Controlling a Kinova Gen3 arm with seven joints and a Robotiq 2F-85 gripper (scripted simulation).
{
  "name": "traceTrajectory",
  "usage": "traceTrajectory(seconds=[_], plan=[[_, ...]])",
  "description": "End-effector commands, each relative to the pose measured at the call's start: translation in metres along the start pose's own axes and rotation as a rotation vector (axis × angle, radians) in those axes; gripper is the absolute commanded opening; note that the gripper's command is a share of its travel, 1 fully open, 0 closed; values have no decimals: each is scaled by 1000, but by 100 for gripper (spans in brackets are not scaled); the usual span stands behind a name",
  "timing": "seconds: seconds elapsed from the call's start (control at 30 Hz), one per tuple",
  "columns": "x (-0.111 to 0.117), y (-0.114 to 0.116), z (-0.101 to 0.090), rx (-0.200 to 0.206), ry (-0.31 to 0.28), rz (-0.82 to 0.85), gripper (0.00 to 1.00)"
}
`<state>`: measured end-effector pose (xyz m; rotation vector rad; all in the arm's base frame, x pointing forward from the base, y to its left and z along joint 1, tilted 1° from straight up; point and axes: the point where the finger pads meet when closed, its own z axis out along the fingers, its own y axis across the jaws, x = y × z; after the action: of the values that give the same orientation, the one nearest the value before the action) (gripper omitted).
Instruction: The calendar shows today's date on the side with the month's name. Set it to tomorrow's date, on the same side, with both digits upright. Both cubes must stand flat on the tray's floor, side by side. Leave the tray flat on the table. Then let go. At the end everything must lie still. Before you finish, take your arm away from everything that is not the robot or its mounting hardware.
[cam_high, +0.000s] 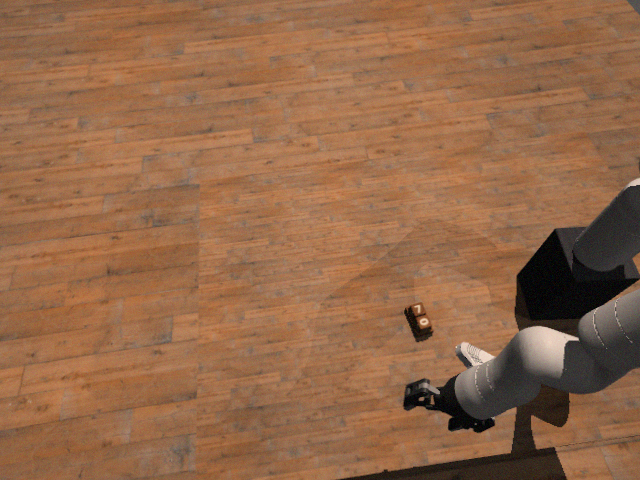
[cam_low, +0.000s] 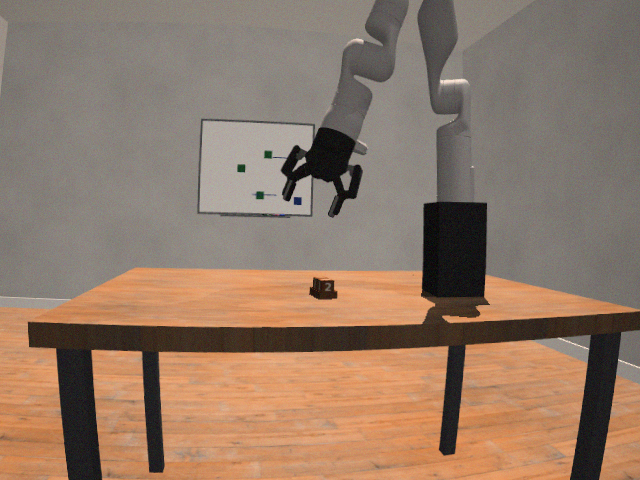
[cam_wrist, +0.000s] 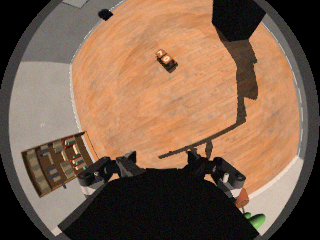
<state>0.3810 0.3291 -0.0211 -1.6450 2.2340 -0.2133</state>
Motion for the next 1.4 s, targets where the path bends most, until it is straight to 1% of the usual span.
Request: traceTrajectory(seconds=[0.0, 0.6, 0.7, 0.77, 0.9, 1.03, 1.1, 1.27, 1.3, 1.37], plan=[[-1, 0, -1, 1, -2, 0, 100], [0, -1, 0, 0, -1, 1, 100], [4, -3, 1, -2, 5, 14, 100], [11, -6, 2, -6, 14, 34, 100], [36, -17, 8, -21, 48, 111, 100], [77, -30, 14, -45, 100, 235, 100], [77, -30, 14, -45, 100, 235, 100], [139, -43, 18, -85, 176, 435, 100], [139, -43, 18, -85, 176, 435, 100], [164, -46, 17, -103, 205, 520, 100]])
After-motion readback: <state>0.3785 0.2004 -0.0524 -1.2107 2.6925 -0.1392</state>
